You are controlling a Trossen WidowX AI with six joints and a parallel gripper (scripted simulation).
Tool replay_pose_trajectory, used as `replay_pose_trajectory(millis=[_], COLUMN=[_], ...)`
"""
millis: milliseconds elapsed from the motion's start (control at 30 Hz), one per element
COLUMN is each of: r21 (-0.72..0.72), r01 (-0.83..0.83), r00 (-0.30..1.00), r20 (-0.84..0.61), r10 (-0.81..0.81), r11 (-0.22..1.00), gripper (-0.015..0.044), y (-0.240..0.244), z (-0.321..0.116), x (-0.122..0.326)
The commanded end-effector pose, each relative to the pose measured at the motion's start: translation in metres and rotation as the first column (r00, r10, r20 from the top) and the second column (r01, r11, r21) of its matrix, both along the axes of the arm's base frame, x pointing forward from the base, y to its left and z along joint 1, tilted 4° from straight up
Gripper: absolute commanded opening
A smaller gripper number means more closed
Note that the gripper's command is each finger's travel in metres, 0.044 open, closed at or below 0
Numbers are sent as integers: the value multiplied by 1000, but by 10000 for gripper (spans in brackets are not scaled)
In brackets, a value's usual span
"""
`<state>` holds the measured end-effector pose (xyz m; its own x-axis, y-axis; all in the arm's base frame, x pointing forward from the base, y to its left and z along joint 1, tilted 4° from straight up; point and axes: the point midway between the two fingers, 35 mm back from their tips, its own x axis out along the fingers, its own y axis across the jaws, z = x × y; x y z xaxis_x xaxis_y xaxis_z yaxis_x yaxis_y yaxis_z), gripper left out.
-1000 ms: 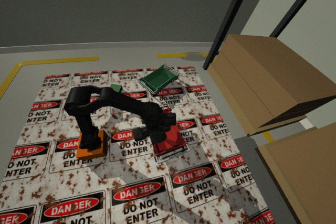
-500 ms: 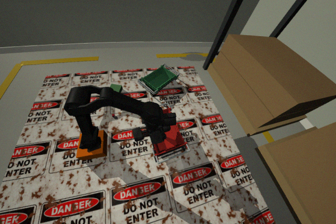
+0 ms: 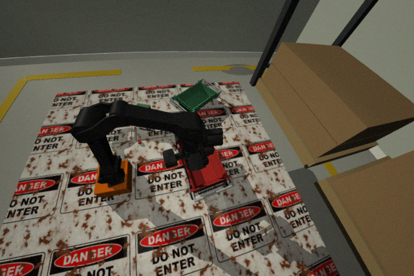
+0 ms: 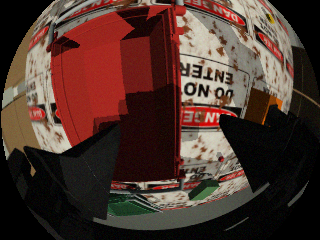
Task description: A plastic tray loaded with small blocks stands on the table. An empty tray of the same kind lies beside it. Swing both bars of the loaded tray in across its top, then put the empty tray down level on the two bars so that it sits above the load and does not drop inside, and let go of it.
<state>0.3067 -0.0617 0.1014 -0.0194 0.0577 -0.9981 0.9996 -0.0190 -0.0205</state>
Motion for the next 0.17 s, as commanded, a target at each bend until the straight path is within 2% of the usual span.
replay_pose_trajectory(millis=[0,133], r21=[-6,-7], r01=[-5,-5], r00=[1000,1000], r20=[8,8], r10=[5,5], r11=[1000,1000], gripper=[440,440], y=[-2,-2], z=[29,39], x=[-2,-3])
